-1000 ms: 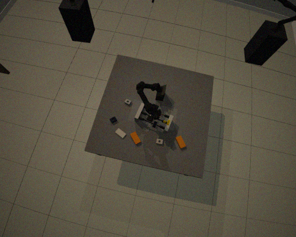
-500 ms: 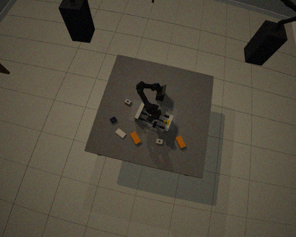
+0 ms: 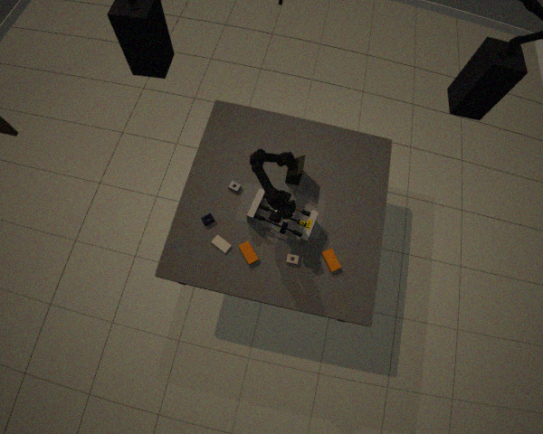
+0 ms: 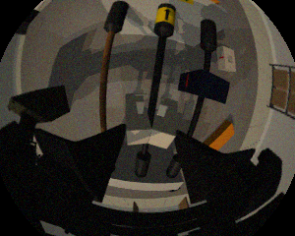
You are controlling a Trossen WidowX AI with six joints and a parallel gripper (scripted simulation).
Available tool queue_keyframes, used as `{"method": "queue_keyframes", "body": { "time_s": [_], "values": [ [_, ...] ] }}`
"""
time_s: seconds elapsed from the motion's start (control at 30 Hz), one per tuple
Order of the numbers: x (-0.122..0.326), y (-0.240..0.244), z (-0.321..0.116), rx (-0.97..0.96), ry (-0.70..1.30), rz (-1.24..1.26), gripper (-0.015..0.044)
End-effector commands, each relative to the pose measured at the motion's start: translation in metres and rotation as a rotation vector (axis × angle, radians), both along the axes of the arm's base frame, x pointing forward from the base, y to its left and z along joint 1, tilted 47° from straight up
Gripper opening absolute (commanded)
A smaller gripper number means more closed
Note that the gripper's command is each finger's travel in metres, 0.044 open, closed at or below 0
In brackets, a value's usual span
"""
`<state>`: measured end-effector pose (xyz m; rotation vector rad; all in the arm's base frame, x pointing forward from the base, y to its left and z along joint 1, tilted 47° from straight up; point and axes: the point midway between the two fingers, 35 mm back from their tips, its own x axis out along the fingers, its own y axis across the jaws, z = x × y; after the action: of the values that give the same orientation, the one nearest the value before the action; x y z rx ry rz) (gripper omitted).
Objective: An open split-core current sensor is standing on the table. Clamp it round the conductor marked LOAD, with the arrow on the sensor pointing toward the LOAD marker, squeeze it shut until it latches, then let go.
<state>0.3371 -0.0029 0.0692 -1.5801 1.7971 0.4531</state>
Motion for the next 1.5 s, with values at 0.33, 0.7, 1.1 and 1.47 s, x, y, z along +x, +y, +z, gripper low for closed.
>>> {"method": "queue_keyframes", "body": {
  "time_s": [0.33, 0.7, 1.1, 1.47],
  "values": [
    [0.0, 0.001, 0.0, 0.002, -0.001, -0.001, 0.044],
    [-0.002, -0.033, -0.028, -0.003, -0.002, 0.008, 0.044],
    [-0.002, -0.042, -0.037, -0.003, -0.002, 0.008, 0.044],
    [-0.002, -0.054, -0.048, -0.004, -0.002, 0.008, 0.044]
  ]
}}
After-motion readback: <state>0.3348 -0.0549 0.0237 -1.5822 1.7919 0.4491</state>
